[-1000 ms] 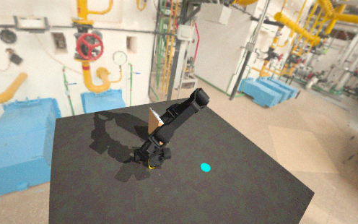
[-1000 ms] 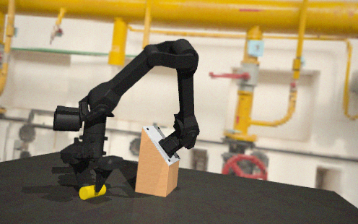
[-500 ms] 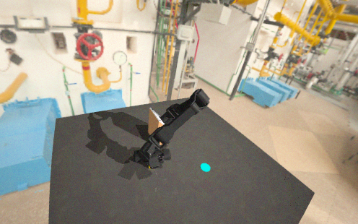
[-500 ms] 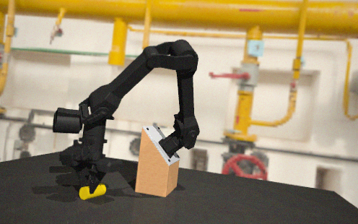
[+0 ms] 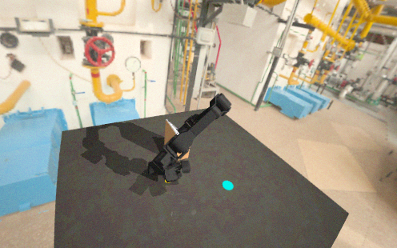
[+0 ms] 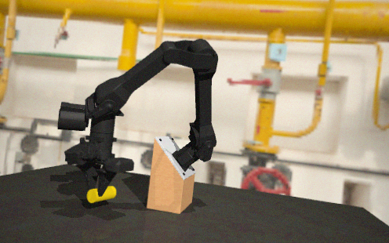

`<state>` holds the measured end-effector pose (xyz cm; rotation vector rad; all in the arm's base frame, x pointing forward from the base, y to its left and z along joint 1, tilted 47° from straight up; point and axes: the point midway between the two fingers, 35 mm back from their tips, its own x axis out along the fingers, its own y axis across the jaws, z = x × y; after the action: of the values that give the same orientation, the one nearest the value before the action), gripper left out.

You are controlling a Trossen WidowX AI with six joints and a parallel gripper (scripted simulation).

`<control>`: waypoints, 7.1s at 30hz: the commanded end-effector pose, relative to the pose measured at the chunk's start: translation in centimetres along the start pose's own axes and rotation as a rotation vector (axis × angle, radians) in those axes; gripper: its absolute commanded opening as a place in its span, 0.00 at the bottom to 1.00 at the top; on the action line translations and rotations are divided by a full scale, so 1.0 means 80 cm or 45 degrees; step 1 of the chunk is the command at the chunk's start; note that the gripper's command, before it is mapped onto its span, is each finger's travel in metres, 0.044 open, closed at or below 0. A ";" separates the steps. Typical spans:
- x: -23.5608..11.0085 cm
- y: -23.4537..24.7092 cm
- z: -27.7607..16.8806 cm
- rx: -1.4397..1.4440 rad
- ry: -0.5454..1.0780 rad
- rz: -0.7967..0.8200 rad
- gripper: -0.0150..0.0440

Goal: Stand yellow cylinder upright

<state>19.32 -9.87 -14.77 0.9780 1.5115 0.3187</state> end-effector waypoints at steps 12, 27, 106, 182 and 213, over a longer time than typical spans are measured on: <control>-0.063 -0.001 0.001 -0.012 -0.013 -0.011 0.43; -0.095 0.004 -0.001 -0.013 -0.013 -0.012 0.43; -0.124 0.249 0.074 0.000 -0.057 -0.052 0.43; -0.092 0.383 0.040 -0.005 -0.118 -0.199 0.43; -0.072 0.371 0.045 -0.061 -0.293 -0.382 0.43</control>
<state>33.50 2.61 9.06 0.7224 1.4258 0.0408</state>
